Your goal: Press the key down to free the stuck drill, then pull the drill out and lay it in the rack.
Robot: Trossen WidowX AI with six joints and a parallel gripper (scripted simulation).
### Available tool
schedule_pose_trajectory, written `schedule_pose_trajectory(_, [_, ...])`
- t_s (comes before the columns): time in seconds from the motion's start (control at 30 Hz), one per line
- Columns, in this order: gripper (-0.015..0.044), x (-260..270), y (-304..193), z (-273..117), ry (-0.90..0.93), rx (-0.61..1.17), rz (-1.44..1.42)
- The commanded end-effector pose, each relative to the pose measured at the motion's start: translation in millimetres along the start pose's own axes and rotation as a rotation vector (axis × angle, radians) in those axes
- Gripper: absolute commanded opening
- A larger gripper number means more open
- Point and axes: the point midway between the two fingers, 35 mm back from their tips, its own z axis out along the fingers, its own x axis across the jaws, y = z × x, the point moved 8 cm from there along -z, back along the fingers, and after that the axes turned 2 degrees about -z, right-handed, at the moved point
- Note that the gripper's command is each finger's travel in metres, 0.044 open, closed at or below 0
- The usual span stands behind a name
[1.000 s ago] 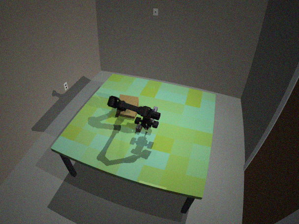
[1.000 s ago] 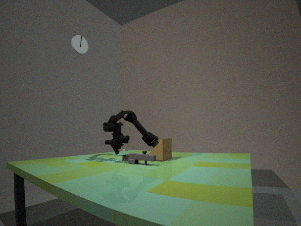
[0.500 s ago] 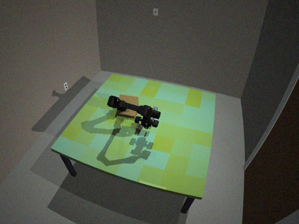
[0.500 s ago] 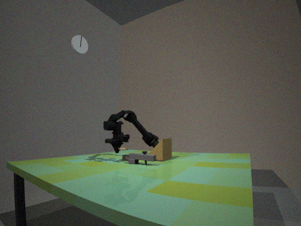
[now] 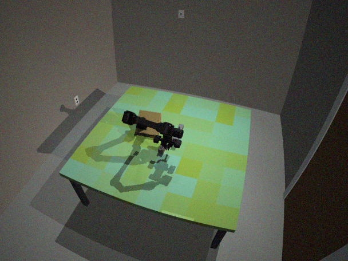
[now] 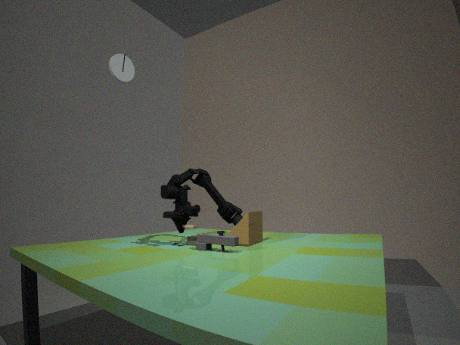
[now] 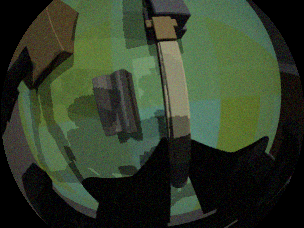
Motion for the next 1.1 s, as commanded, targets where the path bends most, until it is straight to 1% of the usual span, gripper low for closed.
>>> schedule_pose_trajectory(0.0, [0.0,7.2,-1.0,0.4,0.003,0.0,-0.006])
schedule_pose_trajectory(1.07, [0.0,53.1,-8.3,3.7,0.005,0.001,-0.008])
